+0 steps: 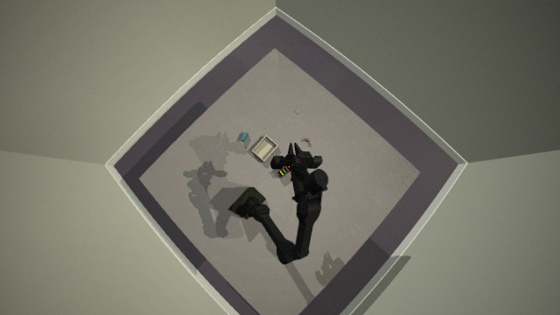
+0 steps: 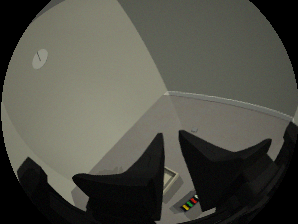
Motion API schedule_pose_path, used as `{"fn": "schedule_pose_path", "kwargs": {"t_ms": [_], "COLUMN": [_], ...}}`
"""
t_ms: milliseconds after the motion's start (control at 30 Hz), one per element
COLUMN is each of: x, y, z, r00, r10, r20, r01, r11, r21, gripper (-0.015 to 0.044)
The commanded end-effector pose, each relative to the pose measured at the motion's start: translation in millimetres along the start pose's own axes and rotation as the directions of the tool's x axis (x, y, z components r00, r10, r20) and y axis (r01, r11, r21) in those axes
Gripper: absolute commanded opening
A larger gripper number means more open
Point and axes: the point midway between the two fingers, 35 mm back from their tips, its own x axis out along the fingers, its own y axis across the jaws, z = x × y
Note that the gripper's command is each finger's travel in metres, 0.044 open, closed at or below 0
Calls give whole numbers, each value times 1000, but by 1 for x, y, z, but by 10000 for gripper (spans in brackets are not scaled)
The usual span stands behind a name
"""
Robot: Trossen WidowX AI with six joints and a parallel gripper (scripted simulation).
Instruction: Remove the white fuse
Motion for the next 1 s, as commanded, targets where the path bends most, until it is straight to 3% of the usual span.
{"fn": "schedule_pose_path", "kwargs": {"t_ms": [0, 267, 533, 967], "x": [43, 77, 67, 75], "y": [-23, -62, -89, -94], "z": [-59, -173, -285, -285], "r00": [962, 727, 325, 308], "r10": [-96, -232, -317, -320], "r20": [-256, -646, -891, -896], "r01": [64, -35, -418, -435], "r11": [989, 928, 797, 790], "r21": [-130, -372, -436, -432], "gripper": [74, 74, 74, 74]}}
